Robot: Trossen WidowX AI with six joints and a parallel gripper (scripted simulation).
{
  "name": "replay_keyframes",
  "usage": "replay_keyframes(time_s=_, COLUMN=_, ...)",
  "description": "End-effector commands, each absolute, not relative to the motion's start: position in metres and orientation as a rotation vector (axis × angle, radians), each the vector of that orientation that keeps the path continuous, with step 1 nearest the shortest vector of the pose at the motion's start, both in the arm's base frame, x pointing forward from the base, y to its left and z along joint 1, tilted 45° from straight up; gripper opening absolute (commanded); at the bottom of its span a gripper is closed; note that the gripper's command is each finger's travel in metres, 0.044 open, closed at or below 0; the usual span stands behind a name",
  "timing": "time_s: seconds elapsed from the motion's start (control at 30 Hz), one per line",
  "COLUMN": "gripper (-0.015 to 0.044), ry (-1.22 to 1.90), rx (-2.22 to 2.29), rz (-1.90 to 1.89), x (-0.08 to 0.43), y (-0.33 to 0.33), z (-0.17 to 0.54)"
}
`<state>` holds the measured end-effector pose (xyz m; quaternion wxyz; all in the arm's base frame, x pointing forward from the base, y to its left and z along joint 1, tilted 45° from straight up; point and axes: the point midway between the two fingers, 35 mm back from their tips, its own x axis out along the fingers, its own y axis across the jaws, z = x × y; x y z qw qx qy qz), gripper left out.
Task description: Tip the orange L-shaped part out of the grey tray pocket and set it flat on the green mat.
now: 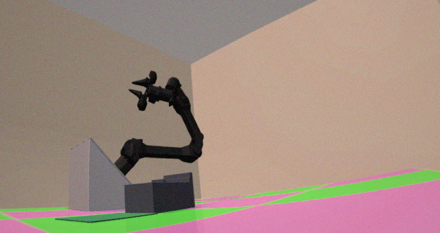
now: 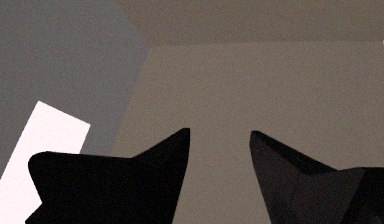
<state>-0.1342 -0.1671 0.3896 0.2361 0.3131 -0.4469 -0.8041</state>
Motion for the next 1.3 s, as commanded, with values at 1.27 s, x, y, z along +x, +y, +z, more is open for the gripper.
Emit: replay_keyframes(time_s=1.27, gripper=0.0180, ry=1.345, rx=0.487, rz=0.675, x=0.276, y=-0.034, z=0.078)
